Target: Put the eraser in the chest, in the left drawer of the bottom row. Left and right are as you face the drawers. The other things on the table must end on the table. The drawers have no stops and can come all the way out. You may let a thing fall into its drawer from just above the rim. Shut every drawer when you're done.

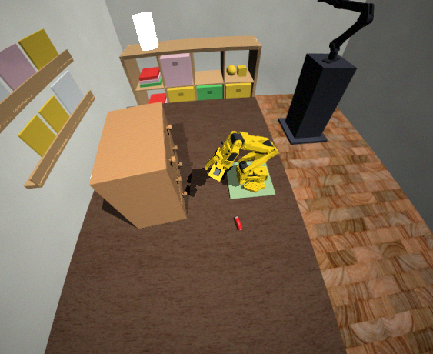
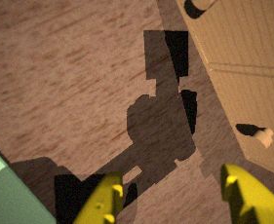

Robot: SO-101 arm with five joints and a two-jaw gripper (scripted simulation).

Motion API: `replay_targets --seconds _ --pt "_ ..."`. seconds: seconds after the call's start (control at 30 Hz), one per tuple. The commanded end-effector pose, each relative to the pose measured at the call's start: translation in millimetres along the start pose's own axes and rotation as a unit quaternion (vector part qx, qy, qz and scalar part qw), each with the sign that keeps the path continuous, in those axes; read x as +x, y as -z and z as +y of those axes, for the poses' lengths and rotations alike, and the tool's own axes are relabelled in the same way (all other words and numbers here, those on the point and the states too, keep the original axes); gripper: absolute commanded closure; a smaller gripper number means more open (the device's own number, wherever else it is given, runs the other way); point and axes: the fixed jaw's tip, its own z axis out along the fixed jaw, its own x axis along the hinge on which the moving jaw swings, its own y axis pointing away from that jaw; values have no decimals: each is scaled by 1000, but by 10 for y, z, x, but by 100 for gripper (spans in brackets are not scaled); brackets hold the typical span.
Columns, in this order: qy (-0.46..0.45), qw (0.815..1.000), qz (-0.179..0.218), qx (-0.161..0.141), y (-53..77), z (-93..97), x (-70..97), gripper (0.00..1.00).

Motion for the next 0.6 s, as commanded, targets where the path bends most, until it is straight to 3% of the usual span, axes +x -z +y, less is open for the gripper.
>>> replay_targets --seconds 0.0,0.27,0.57 --pt "-57 998 -3 10 32 -31 -4 79" --pt "-132 991 -3 10 32 -36 -10 79" --pt "-243 970 -2 11 32 -49 -17 79"
